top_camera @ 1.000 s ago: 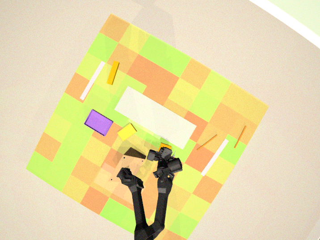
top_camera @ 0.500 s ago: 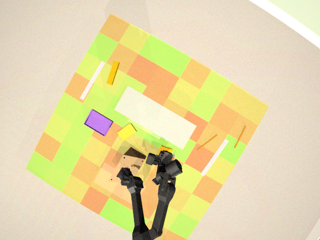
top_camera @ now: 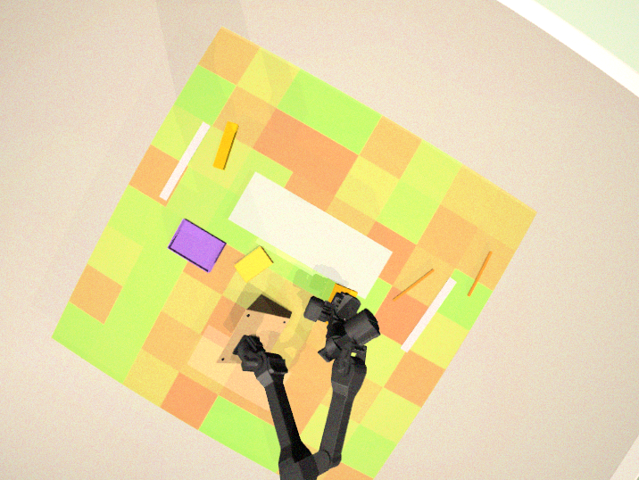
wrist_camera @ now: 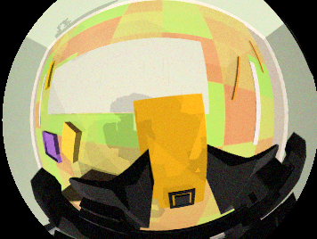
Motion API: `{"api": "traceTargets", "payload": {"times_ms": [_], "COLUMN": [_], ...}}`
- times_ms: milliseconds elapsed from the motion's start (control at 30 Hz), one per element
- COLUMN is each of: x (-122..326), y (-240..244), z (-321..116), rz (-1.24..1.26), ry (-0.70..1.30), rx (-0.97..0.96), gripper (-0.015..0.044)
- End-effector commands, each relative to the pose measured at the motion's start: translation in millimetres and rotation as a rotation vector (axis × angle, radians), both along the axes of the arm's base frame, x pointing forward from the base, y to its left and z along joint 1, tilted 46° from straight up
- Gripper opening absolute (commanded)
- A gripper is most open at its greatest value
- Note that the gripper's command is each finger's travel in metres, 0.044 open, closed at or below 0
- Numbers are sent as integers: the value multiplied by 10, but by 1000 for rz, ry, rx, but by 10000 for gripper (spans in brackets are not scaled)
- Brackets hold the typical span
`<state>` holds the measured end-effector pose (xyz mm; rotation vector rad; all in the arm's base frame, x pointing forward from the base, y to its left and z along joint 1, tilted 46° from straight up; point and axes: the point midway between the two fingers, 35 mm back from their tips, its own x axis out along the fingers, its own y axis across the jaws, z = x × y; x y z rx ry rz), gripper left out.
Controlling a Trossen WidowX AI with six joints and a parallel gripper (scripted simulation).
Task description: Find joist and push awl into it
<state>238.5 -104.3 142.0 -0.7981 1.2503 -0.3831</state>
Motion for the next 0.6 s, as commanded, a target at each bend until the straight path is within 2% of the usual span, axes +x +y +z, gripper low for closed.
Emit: {"api": "traceTargets", "payload": {"times_ms": [0, 567], "x": [177, 927], "y": [-2, -13], "z": [89, 211], "rz": [-13, -66], "ry": [-27, -87], "rx": [-2, 1], "gripper": [0, 0]}}
